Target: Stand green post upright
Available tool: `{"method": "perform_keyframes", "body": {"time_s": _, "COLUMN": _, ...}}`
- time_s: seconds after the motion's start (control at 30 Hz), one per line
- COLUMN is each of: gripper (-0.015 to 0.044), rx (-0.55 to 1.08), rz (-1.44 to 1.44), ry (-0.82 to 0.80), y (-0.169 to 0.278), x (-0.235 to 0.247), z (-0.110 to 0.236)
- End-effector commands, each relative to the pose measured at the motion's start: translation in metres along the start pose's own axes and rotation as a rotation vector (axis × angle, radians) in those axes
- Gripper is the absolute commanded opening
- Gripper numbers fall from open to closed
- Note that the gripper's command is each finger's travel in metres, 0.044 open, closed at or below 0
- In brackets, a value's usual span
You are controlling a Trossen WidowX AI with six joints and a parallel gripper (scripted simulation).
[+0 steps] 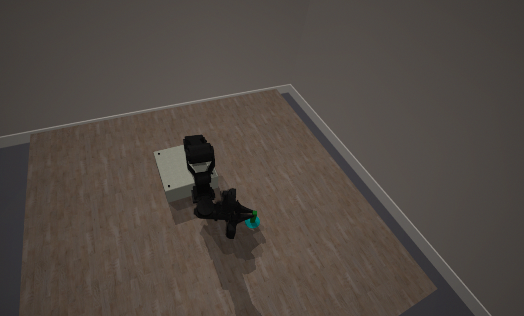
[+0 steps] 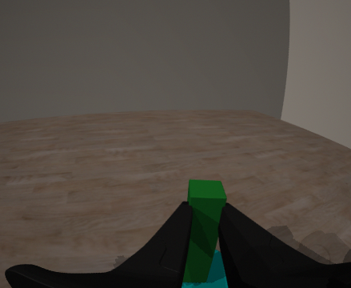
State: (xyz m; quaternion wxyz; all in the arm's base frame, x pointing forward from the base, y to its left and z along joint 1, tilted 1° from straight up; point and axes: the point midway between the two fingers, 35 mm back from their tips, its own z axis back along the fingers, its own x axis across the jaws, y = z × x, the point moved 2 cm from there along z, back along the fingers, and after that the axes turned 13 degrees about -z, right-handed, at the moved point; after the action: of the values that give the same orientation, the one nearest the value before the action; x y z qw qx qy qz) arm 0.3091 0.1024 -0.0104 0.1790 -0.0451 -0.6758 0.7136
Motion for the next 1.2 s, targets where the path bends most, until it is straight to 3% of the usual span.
{"method": "perform_keyframes", "body": {"time_s": 0.0, "gripper": 0.0023, "rx": 0.000, "rz": -0.004, "ry": 0.003, "y": 0.002, "x": -0.001, "z": 0.000}}
{"method": "perform_keyframes", "body": {"time_s": 0.1, "gripper": 0.0023, "rx": 0.000, "rz": -0.004, "ry": 0.003, "y": 0.002, "x": -0.001, "z": 0.000}}
{"method": "perform_keyframes", "body": {"time_s": 0.57, "gripper": 0.0390, "rx": 0.000, "rz": -0.004, "ry": 0.003, "y": 0.002, "x": -0.001, "z": 0.000}}
{"method": "perform_keyframes", "body": {"time_s": 1.17, "gripper": 0.0400, "rx": -0.001, "rz": -0.004, "ry": -0.001, "y": -0.067, "x": 0.010, "z": 0.006}}
